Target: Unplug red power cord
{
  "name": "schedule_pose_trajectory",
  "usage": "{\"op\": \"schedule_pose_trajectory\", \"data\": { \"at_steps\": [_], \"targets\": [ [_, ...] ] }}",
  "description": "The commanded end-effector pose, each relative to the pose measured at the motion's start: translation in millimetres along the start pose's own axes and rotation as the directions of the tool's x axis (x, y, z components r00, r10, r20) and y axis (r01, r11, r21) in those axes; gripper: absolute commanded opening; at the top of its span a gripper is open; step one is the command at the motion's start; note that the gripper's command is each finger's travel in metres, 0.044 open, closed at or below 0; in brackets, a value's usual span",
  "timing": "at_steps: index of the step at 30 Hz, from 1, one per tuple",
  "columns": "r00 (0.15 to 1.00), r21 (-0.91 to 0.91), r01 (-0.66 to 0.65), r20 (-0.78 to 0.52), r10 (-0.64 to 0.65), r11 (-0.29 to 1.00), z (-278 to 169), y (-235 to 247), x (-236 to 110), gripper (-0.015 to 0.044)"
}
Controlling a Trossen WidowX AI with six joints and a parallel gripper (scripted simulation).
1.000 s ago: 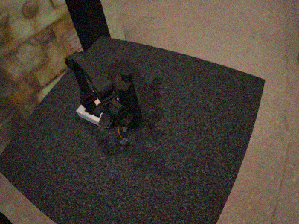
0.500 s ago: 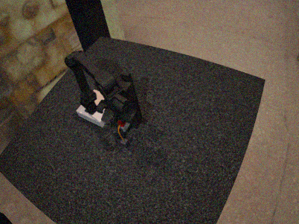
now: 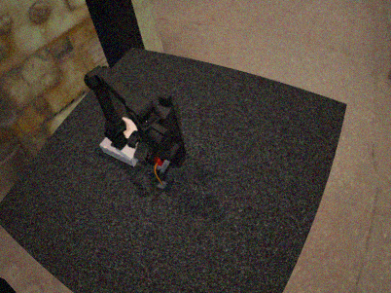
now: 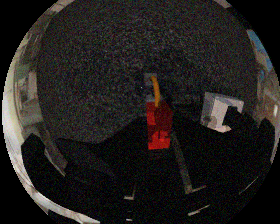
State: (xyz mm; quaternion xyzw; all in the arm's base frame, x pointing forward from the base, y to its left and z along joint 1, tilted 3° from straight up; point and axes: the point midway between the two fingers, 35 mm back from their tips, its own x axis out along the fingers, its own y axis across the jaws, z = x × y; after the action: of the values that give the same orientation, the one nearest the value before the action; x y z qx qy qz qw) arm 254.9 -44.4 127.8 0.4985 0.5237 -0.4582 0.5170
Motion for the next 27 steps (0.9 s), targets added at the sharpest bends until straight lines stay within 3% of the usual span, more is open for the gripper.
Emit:
{"op": "schedule_pose_trajectory", "data": {
  "at_steps": [1,5,13,27],
  "targets": [
    [1.0,0.004,0.001,-0.004,-0.001,1.0,-0.9,-0.7,3.3,0.016],
    [1.0,0.0,0.001,0.0,-0.001,1.0,-0.1,-0.2,0.8,0.0055],
    [1.0,0.0,0.001,0.0,-0.001,1.0,-0.1,-0.2,0.8,0.0002],
    [1.0,0.001,0.001,0.001,-0.001,1.0,17.5,1.7,0.6,0.0]
  ]
}}
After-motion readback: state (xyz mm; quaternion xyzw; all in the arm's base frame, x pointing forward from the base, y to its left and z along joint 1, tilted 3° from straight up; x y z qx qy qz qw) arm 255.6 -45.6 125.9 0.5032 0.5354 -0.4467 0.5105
